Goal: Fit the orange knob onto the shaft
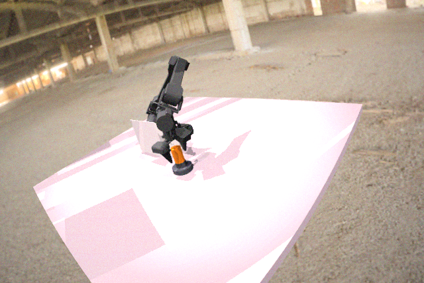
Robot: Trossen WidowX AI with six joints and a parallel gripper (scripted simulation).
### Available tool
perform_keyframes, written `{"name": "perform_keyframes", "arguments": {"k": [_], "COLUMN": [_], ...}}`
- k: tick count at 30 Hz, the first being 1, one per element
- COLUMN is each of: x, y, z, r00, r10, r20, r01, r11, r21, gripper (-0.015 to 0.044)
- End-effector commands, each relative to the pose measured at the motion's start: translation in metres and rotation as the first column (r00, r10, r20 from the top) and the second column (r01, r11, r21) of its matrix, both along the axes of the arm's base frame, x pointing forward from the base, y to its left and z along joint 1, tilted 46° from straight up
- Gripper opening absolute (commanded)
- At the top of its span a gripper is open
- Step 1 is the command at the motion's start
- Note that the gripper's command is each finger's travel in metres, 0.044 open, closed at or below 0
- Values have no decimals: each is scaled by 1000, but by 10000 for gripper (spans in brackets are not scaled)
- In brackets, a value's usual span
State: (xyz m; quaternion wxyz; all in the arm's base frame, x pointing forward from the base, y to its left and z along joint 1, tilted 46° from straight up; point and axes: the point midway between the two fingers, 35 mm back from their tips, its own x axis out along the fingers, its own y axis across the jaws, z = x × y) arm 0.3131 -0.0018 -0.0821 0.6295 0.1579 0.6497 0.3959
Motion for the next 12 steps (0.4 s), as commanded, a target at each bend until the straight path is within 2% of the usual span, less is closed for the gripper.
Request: {"name": "perform_keyframes", "arguments": {"k": [1,4,12], "x": [12,14,16], "y": [-36,-63,-65], "z": [30,58,59], "r00": [1000,1000,1000], "r10": [-8,-7,-7], "r20": [20,19,19], "r01": [8,7,7], "r11": [1000,1000,1000], "r21": [-13,-12,-12], "gripper": [440,440,440]}}
